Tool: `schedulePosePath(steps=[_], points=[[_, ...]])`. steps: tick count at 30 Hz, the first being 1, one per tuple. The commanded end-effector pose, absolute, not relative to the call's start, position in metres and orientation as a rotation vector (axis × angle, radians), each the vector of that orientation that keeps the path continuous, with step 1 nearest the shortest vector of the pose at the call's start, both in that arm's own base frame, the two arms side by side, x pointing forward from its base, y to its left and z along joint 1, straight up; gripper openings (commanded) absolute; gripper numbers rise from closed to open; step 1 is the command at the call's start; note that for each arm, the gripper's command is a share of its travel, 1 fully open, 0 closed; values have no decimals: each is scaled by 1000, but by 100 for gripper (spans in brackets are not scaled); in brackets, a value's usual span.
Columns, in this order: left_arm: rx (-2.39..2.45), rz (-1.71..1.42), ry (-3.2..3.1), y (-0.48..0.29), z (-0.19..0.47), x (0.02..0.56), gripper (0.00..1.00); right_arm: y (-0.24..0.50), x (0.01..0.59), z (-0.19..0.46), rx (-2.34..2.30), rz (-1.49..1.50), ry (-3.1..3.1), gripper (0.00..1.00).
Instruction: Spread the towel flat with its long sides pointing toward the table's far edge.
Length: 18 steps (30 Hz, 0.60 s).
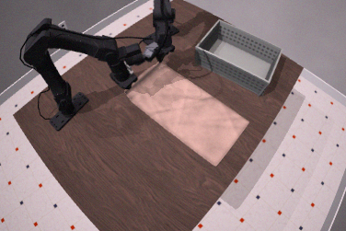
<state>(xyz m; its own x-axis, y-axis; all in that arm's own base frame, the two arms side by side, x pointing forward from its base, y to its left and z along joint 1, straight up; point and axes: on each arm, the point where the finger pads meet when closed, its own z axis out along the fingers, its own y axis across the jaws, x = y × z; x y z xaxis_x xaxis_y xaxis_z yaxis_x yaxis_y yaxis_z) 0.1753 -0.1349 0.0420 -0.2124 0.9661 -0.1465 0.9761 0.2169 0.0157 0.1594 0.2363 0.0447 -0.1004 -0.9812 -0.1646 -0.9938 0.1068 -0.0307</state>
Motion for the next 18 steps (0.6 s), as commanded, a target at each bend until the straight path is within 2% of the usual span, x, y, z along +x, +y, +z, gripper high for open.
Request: schedulePosePath(steps=[1, 18], points=[[1854, -124, 2310, -137, 64, 185, 0, 238, 165, 65, -1979, 155, 2210, 0], [1649, -146, 2404, -124, 131, 227, 0, 236, 210, 133, -1832, 182, 2271, 0]])
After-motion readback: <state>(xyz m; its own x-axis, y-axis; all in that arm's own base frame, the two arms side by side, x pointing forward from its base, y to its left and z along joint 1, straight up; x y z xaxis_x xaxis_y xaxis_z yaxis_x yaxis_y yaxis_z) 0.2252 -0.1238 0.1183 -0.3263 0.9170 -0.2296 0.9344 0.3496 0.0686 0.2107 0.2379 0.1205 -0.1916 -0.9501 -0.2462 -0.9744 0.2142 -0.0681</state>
